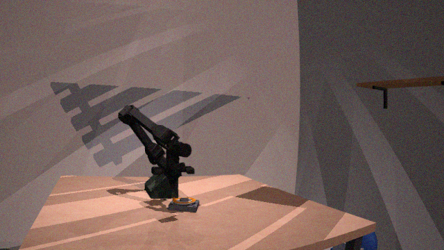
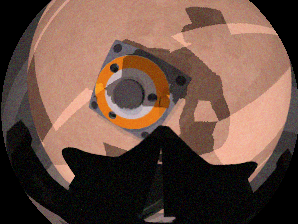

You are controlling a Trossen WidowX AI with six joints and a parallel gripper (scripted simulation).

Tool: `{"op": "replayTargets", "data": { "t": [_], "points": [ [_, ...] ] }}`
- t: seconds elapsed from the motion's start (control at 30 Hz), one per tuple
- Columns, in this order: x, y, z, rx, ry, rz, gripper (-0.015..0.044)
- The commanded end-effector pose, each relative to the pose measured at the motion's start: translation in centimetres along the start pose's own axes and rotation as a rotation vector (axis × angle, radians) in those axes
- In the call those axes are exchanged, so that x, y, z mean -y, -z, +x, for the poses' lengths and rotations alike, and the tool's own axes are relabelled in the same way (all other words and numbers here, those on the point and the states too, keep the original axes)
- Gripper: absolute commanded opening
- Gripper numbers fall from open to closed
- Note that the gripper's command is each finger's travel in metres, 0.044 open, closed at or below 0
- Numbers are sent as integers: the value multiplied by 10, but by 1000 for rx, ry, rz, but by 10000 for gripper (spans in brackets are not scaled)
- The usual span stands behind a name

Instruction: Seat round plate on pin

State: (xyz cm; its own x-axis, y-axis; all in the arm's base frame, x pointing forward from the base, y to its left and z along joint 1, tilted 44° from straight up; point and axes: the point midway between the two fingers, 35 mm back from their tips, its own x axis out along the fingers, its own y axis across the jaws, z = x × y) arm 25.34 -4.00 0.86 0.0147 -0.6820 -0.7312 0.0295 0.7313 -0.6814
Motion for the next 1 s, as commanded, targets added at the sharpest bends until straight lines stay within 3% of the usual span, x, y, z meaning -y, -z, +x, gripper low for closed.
{"op": "replayTargets", "data": {
  "t": [0.0, 0.23, 0.97],
  "points": [
    [-1, 3, 14, -7, 10, -11, 0],
    [0, 5, 45, -8, 13, -11, 0],
    [5, -16, 46, -7, 14, -10, 0]
  ]
}}
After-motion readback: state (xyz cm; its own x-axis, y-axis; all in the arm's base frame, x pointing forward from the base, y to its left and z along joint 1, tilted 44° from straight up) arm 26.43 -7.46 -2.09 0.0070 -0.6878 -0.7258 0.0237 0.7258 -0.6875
